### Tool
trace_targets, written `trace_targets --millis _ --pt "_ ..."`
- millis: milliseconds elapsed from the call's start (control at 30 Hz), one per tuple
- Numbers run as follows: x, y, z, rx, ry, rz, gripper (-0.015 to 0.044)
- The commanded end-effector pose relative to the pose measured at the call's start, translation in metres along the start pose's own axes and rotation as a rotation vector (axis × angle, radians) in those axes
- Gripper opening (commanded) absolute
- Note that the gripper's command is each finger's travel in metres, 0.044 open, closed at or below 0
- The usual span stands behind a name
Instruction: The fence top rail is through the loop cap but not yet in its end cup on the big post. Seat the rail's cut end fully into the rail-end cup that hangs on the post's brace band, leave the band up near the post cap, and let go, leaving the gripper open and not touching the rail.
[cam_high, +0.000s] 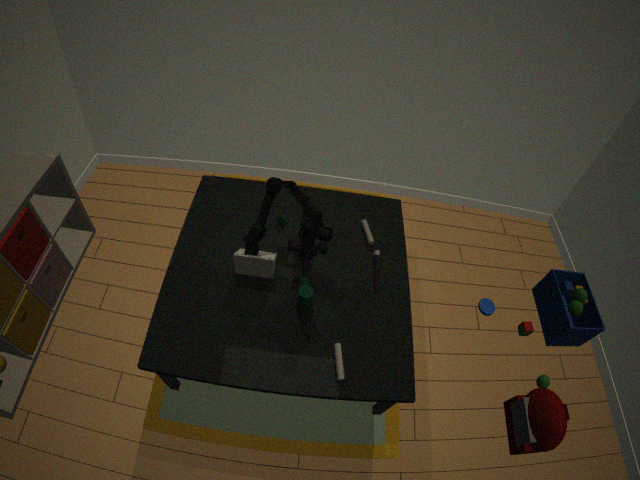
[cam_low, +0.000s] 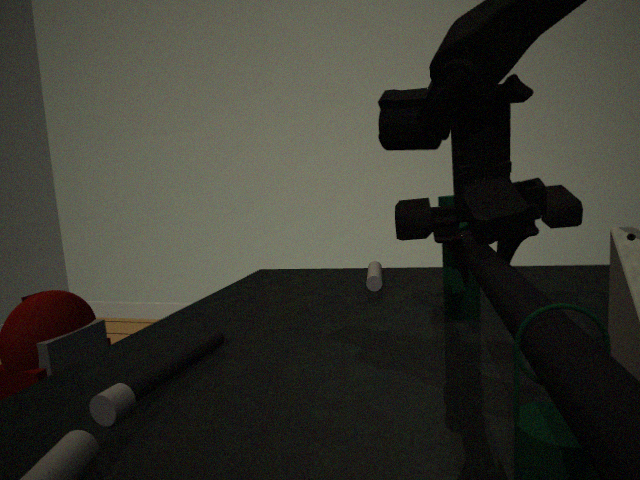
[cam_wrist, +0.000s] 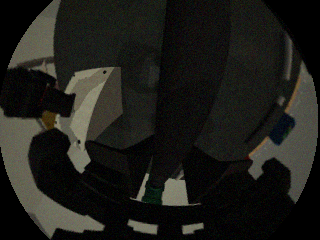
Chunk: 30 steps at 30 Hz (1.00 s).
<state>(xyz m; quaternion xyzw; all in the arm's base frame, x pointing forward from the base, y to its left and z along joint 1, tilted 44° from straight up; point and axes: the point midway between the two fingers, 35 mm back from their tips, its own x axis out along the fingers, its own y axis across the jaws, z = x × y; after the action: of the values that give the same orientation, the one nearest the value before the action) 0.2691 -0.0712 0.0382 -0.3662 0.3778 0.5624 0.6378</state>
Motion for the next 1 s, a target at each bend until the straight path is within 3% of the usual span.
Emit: trace_targets --millis 0,967 --pt "-0.002 0.001 -0.006 0.004 0.012 -0.001 0.0000" --pt "0.000 0.000 0.000 -0.005 -0.013 0.002 0.0000"
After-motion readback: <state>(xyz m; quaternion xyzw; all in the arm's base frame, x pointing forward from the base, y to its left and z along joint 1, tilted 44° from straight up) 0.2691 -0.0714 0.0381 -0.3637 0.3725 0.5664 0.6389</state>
